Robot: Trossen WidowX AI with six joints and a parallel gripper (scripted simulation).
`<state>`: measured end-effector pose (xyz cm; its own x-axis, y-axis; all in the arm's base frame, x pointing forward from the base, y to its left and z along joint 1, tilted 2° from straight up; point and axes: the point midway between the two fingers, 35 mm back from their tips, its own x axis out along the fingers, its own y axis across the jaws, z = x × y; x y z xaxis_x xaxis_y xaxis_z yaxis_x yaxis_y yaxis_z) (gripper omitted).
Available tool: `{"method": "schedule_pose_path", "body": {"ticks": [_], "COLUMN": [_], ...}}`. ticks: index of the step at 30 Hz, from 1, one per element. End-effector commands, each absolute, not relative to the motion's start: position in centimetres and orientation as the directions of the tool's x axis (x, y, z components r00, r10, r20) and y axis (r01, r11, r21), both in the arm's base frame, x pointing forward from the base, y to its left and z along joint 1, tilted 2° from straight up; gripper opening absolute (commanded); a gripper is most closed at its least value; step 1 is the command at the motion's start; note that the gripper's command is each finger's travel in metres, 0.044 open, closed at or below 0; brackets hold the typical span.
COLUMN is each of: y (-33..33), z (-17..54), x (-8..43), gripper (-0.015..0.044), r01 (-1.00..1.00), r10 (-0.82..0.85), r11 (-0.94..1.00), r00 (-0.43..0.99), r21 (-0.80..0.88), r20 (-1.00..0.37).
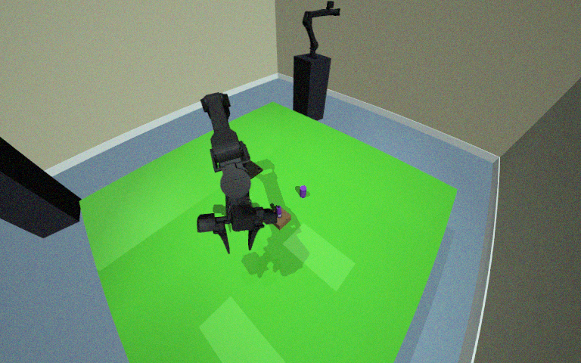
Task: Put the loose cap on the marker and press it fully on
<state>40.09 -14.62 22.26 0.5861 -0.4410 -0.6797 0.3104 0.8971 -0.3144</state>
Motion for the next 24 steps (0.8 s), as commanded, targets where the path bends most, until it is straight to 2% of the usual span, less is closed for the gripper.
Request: {"method": "schedule_pose_path", "body": {"ticks": [1, 8, 16, 20, 24], "y": [-8.9, 2.8, 14.3, 17.1, 17.2], "z": [20.8, 17.7, 15.3, 14.8, 14.6], "x": [40.9, 39.1, 32.3, 27.8, 27.6], "gripper": [0.0243, 0.0243, 0.0243, 0.0243, 0.0243], "r01": [0.211, 0.023, -0.136, -0.186, -0.188], "r10": [-0.320, -0.112, -0.010, -0.023, -0.025], "r11": [0.947, 0.993, 0.990, 0.982, 0.982], "r00": [0.575, 0.439, 0.166, 0.046, 0.040], "r21": [-0.241, -0.113, -0.033, -0.031, -0.032], "r20": [-0.753, -0.892, -0.986, -0.999, -0.999]}}
